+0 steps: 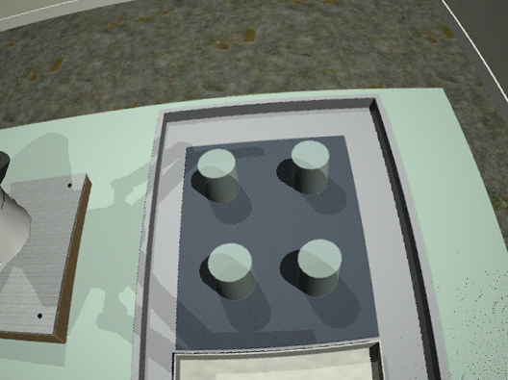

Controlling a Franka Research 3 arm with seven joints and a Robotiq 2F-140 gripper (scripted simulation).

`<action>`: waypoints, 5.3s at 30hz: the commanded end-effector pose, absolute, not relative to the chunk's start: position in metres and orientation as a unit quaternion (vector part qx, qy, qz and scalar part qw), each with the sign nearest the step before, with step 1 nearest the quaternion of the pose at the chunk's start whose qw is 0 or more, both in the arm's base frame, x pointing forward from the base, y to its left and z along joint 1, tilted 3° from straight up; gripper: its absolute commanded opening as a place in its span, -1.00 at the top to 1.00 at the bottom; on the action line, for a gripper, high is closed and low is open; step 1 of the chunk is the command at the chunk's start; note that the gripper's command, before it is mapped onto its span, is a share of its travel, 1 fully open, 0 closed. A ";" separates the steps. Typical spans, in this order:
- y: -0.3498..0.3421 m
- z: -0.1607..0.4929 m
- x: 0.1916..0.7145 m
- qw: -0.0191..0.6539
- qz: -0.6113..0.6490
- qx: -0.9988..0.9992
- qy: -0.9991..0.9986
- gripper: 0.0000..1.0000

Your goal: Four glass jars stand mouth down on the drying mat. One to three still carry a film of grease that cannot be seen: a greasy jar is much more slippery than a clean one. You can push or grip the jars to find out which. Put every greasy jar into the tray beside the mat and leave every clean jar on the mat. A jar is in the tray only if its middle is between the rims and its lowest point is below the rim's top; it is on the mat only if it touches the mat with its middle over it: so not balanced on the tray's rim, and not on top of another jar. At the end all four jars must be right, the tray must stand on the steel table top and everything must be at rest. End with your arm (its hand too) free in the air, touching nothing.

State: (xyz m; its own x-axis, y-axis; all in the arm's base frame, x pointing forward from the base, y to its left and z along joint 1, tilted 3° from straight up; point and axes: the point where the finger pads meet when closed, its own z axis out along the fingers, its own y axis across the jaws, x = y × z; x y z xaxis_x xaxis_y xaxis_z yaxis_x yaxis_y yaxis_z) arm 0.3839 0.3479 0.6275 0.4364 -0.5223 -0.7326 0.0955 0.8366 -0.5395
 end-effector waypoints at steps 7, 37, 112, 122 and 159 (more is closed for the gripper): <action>0.372 0.623 0.422 0.775 -0.193 -0.280 0.533 -1.00; 0.405 0.623 0.497 0.672 -0.186 -0.431 0.573 -1.00; 0.283 0.539 0.611 0.338 -0.170 -0.787 0.487 -1.00; 0.236 0.514 0.615 0.273 -0.154 -0.828 0.465 -1.00; 0.048 0.436 0.577 0.051 -0.042 -0.916 0.396 -1.00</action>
State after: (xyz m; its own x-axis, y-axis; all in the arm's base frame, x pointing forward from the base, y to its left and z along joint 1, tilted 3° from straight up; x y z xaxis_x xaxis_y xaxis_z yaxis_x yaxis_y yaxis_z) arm 0.5942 0.0669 0.4477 0.6127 -0.7887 0.0503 -0.7646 -0.6076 -0.2151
